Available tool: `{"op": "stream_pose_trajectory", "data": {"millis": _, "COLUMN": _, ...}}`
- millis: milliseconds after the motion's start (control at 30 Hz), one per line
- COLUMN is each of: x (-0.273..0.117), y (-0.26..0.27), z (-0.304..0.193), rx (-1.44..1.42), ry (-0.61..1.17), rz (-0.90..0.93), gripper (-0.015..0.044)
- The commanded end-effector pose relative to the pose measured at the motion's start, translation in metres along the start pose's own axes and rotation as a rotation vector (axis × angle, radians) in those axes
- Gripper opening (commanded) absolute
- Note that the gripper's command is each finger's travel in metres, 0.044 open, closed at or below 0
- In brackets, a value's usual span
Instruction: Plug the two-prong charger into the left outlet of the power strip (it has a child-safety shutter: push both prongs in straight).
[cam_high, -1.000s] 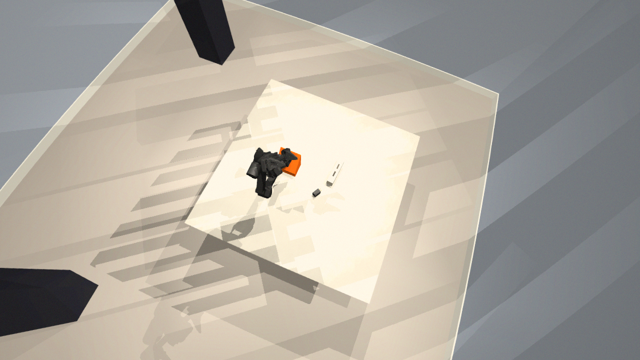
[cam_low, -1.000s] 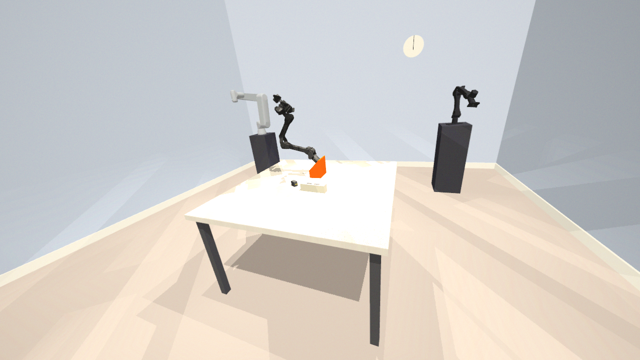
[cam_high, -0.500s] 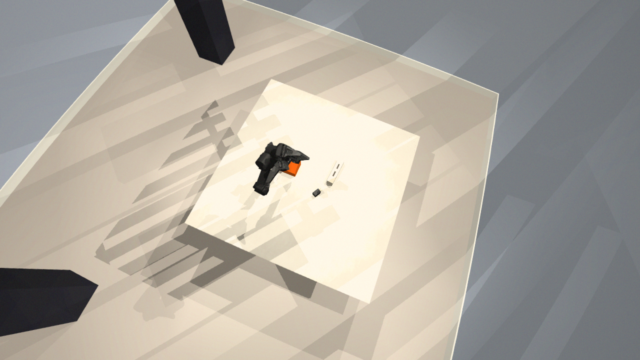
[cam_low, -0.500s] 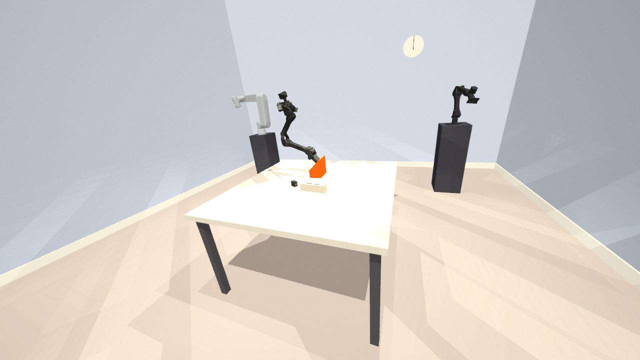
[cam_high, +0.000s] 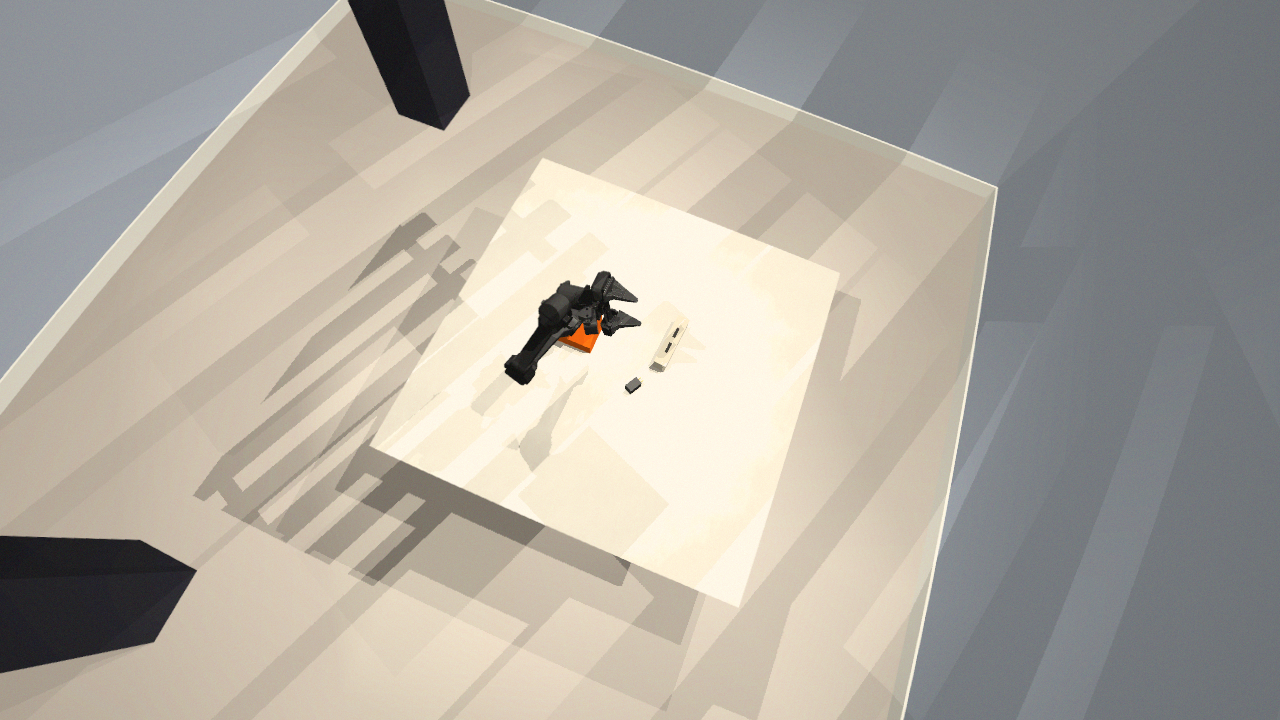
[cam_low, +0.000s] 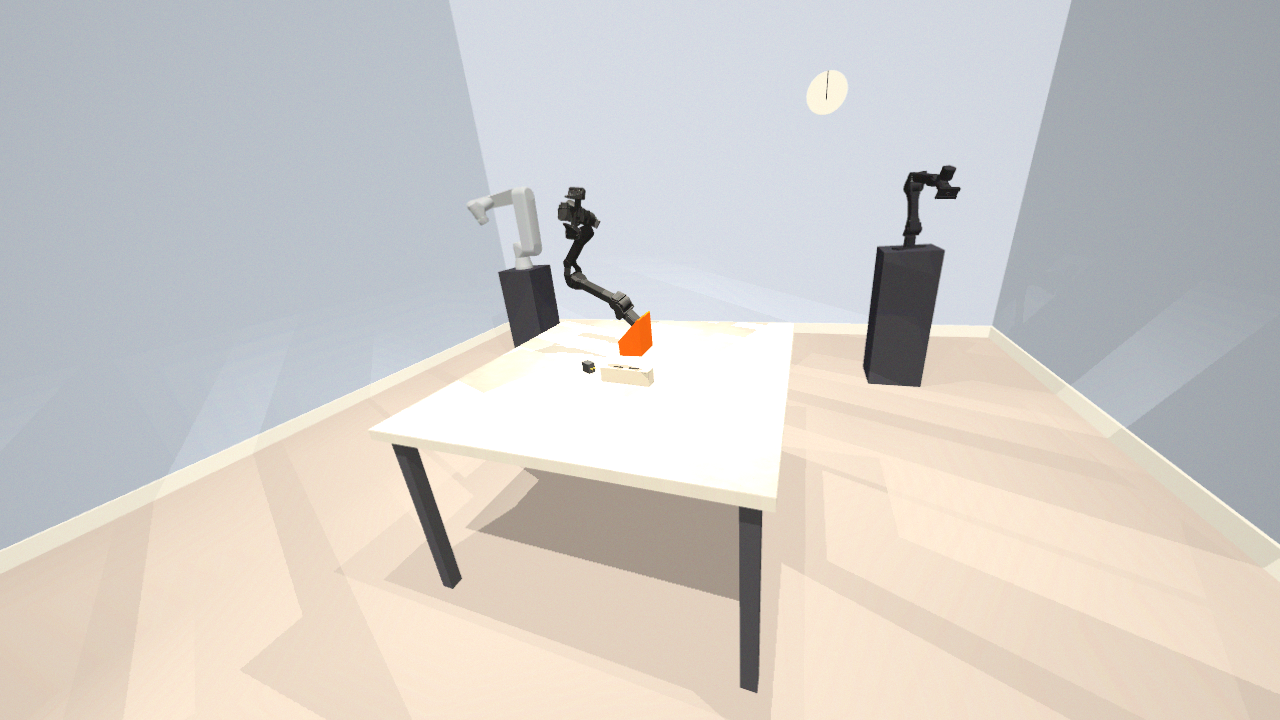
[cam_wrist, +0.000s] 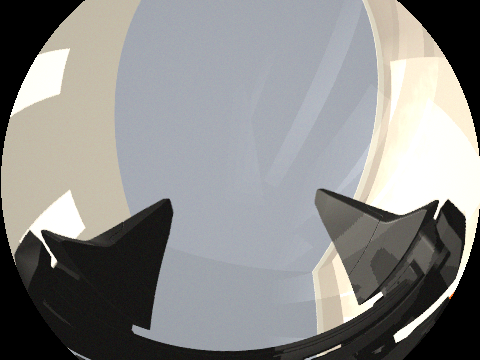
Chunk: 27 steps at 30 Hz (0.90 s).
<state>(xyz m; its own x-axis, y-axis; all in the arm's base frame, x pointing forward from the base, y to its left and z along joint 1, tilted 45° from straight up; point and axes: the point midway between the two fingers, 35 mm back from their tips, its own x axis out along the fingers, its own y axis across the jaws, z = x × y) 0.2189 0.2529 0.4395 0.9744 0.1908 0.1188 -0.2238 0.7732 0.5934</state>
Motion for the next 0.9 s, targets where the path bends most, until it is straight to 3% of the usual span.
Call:
{"op": "stream_pose_trajectory", "data": {"millis": 0, "x": 0.013, "y": -0.015, "z": -0.016, "rx": -0.136, "ry": 0.018, "rz": -0.047, "gripper": 0.0440}}
{"op": "stream_pose_trajectory", "data": {"millis": 867, "x": 0.074, "y": -0.144, "z": -0.070, "rx": -0.899, "ry": 0.255, "rz": -0.370, "gripper": 0.0440}}
